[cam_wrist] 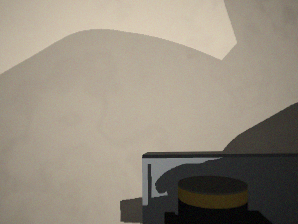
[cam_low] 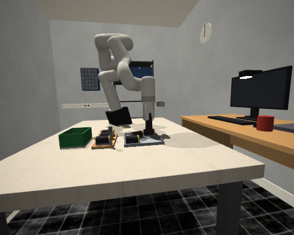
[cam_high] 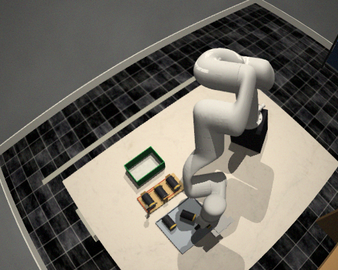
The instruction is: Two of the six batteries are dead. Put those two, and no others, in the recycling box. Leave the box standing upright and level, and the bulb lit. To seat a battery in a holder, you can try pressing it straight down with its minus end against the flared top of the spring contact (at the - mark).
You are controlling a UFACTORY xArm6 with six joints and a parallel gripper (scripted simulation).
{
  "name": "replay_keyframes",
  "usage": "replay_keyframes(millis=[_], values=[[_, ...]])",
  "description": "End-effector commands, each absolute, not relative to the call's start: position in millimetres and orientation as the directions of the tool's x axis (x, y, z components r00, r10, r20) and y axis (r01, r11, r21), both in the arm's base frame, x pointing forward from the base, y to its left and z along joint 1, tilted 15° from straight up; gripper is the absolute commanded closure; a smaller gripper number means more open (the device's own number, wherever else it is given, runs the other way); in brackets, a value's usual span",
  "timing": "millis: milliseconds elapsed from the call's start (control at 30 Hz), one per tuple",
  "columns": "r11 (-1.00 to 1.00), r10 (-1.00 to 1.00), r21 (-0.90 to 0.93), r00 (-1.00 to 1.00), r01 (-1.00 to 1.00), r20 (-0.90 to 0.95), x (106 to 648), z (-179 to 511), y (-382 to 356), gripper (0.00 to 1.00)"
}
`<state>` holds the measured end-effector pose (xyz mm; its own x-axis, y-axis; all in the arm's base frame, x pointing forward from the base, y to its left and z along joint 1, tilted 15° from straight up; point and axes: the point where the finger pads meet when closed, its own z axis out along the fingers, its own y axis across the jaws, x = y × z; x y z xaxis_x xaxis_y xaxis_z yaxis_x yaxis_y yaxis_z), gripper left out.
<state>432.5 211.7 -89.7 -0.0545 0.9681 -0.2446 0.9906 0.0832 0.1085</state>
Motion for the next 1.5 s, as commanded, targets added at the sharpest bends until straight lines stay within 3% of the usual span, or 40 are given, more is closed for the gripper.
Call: replay_keyframes(millis=[0,633,1467], values=[[0.084,0.969,0.112,-0.054,0.99,-0.243,433.6,-88.5,212.8,0.72],[0.084,0.969,0.112,-0.054,0.99,-0.243,433.4,-86.8,213.2,0.72],[0.084,0.969,0.112,-0.054,0.99,-0.243,424.9,-22.5,228.9,0.72]])
